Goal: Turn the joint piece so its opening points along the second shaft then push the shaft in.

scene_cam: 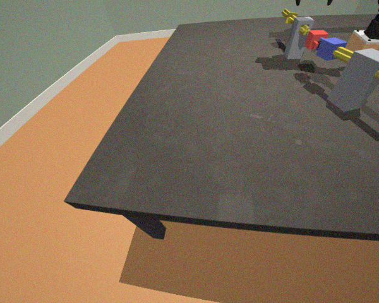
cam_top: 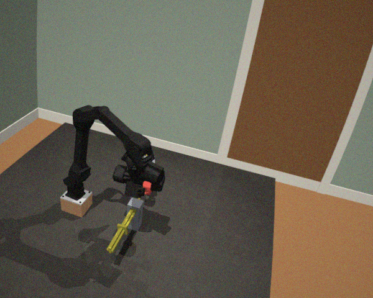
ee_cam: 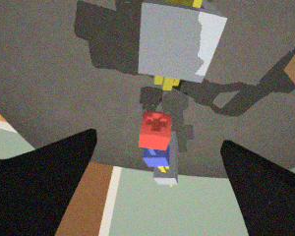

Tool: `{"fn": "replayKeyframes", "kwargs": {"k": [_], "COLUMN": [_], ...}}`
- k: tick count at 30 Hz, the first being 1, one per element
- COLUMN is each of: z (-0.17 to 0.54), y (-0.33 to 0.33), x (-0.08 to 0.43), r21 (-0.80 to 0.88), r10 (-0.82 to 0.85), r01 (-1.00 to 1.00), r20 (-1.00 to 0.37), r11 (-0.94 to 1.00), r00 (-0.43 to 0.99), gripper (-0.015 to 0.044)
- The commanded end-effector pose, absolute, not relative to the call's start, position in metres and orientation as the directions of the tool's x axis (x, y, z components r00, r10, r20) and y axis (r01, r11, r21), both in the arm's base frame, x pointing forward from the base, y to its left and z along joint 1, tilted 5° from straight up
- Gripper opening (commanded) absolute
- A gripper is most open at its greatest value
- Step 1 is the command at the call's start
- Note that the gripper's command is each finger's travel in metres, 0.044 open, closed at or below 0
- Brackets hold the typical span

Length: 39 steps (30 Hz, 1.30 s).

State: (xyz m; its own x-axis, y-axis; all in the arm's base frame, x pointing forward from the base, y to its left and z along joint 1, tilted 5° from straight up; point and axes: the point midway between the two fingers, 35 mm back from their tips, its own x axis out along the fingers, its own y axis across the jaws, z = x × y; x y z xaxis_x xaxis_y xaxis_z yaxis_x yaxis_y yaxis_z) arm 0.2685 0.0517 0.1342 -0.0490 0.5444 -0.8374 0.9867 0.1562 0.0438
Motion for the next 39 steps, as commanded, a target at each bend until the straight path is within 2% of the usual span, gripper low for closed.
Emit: {"fn": "replayKeyframes", "kwargs": {"k": [1,10,18,29,39], "z": [0.132,0.127,0.124,0.122,0.121], "y": [0.037,-0.004,-0.039,-0.088,-0.134], "x": [0.275,0.290,0.297,0.301,0.299], "r21": [0.094,0.228,0.269,0.229,0.135], "r10": [0.513,0.430,0.350,0.236,0.133], "r01": [0.972,0.866,0.709,0.422,0.117], "r20": [-0.858,-0.902,-0.936,-0.971,-0.991], "r11": [0.214,0.445,0.652,0.877,0.984], "r00": [-0.030,0.016,0.033,0.036,0.024], "gripper": [0.0440,0.0440,0.0440,0.0440,0.0440]}}
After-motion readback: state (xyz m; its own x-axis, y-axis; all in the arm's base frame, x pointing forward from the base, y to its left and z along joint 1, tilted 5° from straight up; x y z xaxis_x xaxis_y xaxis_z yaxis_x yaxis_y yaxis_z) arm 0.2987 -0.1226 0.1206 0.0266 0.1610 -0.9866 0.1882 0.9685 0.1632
